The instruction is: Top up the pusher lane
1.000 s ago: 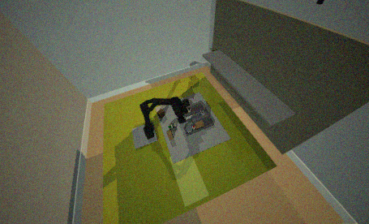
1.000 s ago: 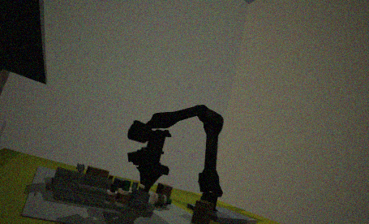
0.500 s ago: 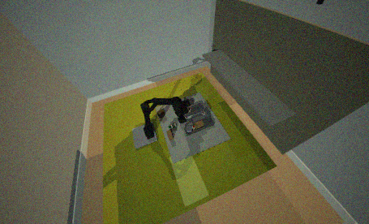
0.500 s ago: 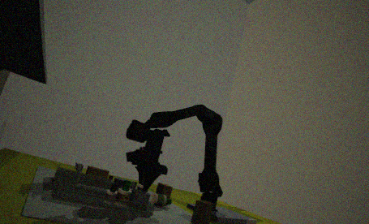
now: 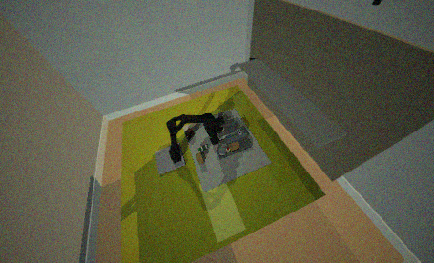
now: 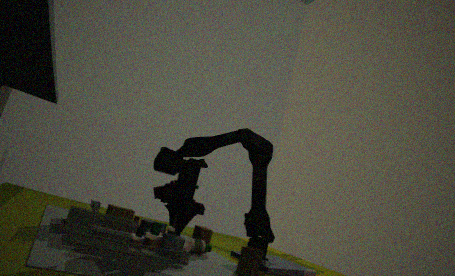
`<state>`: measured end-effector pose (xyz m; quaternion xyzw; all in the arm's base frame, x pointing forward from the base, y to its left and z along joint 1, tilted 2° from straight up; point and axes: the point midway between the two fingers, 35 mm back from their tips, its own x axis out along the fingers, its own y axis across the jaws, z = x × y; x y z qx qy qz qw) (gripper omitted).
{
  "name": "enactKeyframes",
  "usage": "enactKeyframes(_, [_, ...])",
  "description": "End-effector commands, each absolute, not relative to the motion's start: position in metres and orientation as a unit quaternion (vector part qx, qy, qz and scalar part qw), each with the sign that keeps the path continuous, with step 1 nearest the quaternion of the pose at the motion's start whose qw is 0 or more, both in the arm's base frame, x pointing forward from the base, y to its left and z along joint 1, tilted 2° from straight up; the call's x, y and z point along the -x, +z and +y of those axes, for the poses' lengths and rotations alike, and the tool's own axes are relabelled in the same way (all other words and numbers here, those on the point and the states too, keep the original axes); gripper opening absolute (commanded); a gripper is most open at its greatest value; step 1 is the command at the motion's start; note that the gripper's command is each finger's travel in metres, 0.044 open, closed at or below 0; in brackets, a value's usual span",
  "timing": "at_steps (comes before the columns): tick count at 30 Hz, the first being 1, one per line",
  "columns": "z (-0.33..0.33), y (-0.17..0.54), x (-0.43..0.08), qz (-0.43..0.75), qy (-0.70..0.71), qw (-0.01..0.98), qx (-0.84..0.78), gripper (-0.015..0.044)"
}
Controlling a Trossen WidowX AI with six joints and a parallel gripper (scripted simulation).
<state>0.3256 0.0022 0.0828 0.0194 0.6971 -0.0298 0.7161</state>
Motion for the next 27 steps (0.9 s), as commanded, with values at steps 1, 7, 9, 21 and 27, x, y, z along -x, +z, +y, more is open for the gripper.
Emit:
enactKeyframes(1, [0.0022, 0.0858, -0.3340, 0.688, -0.028, 0.725, -0.019, 0.0000])
enactKeyframes(7, [0.0021, 0.0862, -0.3363, 0.688, -0.028, 0.725, -0.019, 0.0000])
enactKeyframes(9, [0.0020, 0.0864, -0.3371, 0.688, -0.028, 0.725, -0.019, 0.0000])
enactKeyframes(21, [0.0017, 0.0877, -0.3415, 0.688, -0.028, 0.725, -0.019, 0.0000])
enactKeyframes(27, [0.0015, 0.0883, -0.3437, 0.688, -0.028, 0.725, -0.019, 0.0000])
